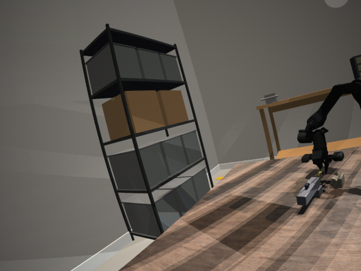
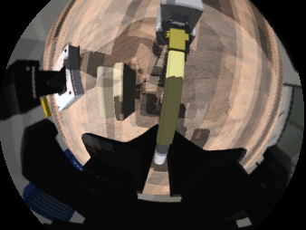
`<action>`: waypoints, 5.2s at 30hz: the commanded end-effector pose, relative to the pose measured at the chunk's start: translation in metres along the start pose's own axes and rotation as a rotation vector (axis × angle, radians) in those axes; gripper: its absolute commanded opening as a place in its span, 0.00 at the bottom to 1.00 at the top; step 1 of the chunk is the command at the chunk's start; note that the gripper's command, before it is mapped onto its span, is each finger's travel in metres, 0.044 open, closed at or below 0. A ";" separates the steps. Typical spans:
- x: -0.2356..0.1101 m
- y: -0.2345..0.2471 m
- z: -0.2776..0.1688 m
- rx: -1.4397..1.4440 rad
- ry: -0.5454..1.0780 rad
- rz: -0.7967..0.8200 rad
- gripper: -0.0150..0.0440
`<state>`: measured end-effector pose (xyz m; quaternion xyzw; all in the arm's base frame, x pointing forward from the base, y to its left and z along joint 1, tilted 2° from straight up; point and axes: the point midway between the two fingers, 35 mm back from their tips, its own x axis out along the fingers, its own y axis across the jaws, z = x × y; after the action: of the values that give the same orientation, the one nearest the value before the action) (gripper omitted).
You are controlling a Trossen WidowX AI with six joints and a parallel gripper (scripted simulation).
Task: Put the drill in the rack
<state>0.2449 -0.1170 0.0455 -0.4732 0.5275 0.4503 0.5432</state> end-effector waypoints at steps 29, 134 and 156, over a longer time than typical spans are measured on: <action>-0.012 0.000 0.000 -0.006 -0.005 -0.007 0.25; -0.026 0.069 -0.008 -0.006 -0.004 -0.002 0.25; 0.001 0.071 -0.007 -0.006 -0.004 -0.002 0.25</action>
<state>0.1736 -0.1149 0.0455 -0.4753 0.5275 0.4489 0.5425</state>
